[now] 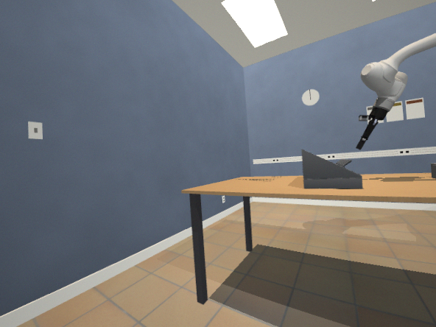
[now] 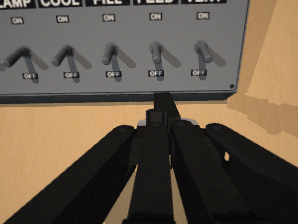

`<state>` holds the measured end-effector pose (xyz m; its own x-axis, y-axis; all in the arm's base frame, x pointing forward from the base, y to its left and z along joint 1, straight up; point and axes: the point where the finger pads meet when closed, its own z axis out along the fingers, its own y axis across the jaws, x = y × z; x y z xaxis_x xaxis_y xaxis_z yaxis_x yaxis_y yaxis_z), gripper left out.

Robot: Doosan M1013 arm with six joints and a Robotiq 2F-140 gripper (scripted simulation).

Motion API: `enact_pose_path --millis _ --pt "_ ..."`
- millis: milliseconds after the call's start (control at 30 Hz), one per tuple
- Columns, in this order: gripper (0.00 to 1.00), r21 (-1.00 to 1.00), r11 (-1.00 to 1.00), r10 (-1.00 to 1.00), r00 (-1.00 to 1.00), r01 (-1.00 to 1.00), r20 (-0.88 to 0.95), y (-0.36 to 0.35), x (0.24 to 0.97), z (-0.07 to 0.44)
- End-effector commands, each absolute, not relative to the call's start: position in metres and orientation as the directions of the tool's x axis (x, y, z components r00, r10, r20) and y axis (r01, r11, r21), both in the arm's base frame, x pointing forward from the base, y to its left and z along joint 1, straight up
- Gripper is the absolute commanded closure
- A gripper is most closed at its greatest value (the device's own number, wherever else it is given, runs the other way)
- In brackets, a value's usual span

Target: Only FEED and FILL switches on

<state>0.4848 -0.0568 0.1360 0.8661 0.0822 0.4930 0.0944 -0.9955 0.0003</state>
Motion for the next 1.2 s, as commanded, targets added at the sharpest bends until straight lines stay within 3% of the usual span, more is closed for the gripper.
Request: enact_pose_path --millis 0,1167 --pt "0.90 0.000 -0.996 0.082 0.866 0.094 0.494 -0.057 0.485 0.137" --pt "0.90 -0.001 -0.995 0.082 0.865 0.095 0.495 -0.055 0.500 0.112"
